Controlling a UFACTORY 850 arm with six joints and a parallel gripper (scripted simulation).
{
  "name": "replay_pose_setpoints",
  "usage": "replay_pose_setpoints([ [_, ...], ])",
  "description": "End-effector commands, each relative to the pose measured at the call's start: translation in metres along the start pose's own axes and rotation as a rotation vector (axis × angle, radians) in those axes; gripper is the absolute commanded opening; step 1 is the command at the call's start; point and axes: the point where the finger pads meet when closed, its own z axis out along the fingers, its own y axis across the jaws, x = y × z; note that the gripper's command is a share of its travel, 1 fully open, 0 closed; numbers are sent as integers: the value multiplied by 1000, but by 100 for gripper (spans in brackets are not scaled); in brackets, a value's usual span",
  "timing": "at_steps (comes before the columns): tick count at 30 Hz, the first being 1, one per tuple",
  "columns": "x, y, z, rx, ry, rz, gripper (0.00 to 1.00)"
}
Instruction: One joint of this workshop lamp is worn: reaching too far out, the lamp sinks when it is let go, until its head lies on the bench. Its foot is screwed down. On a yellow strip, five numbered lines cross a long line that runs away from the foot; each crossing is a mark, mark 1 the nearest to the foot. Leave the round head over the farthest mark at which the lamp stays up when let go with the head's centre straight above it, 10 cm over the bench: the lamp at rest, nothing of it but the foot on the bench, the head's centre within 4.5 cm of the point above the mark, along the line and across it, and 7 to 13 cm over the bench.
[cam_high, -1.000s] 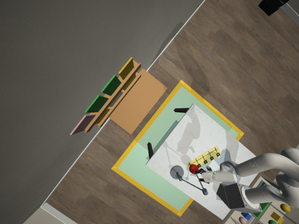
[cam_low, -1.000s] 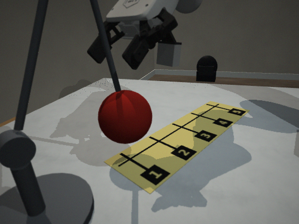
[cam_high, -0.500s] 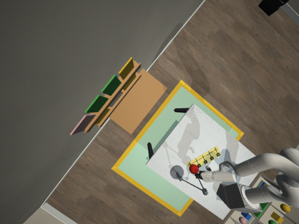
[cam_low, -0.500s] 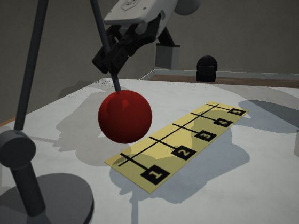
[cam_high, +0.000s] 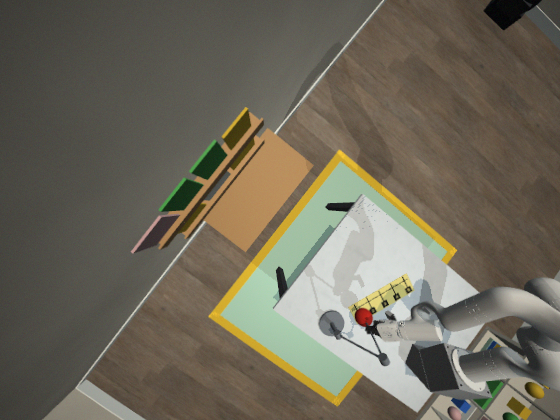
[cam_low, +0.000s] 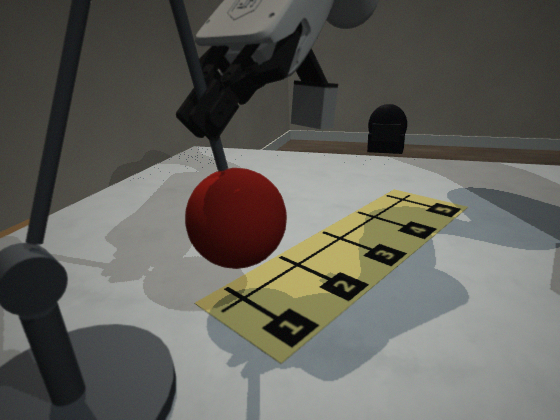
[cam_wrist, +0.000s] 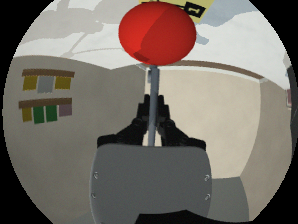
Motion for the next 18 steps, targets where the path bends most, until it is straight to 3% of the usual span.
replay_pose_setpoints([
  [1,-1,0,0,1,-1,-1,0],
  [9,-1,0,0,1,-1,-1,0],
  [18,14,-1,-14,1,-1,-1,0],
])
